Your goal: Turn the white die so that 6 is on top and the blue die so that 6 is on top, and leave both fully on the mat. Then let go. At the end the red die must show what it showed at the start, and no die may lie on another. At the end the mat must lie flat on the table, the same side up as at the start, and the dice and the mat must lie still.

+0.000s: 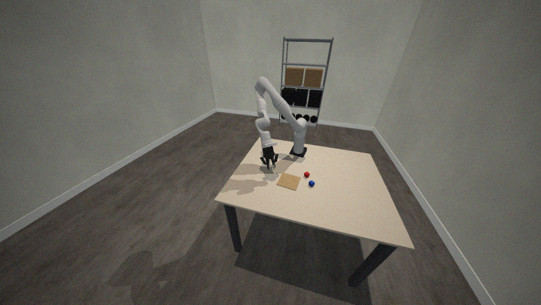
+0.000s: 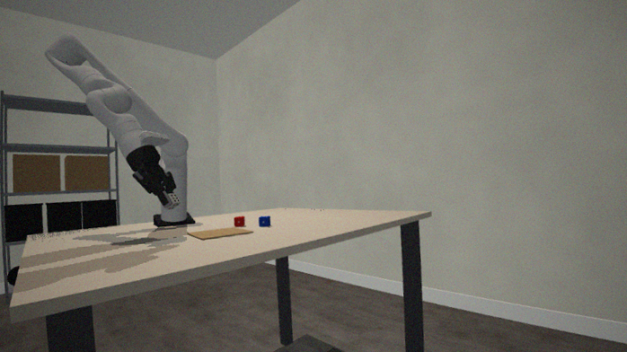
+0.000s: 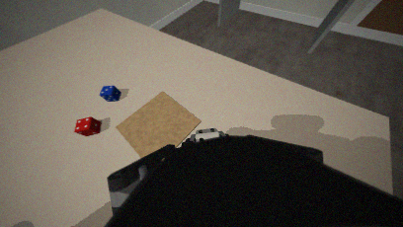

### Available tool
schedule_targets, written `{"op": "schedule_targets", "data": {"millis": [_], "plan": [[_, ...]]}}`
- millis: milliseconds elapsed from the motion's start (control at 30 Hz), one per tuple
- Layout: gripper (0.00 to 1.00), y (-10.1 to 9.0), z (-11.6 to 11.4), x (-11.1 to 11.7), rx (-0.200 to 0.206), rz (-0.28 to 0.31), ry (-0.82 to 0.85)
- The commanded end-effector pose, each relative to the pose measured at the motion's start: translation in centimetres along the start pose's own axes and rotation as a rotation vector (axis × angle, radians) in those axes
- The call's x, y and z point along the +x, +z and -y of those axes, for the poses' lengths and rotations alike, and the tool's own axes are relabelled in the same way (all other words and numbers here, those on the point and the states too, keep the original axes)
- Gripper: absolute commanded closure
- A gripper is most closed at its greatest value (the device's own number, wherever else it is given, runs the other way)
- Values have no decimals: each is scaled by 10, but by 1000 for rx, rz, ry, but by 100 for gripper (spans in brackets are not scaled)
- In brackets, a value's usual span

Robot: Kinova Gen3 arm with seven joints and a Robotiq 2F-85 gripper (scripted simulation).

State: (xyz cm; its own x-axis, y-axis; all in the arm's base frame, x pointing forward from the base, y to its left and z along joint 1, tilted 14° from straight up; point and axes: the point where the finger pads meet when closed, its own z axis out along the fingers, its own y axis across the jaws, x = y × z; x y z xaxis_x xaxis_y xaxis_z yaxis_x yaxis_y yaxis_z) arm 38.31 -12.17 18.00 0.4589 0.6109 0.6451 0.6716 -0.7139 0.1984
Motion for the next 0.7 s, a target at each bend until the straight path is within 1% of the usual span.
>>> {"op": "schedule_targets", "data": {"millis": [0,67,133,167,267,433,567,633,667], "plan": [[74,-3,-1,-5,-10,-148,42],[74,-3,-1,-4,-17,-214,41],[74,-3,-1,-4,-17,-214,41],[74,-3,-1,-3,-22,-245,40],[74,-3,-1,-5,-16,-317,41],[74,-2,-1,-6,-14,-417,41],[74,-2,-1,-7,-15,-473,40],[74,-2,-1,-7,-16,-492,40],[74,-2,-1,-7,-16,-492,40]]}}
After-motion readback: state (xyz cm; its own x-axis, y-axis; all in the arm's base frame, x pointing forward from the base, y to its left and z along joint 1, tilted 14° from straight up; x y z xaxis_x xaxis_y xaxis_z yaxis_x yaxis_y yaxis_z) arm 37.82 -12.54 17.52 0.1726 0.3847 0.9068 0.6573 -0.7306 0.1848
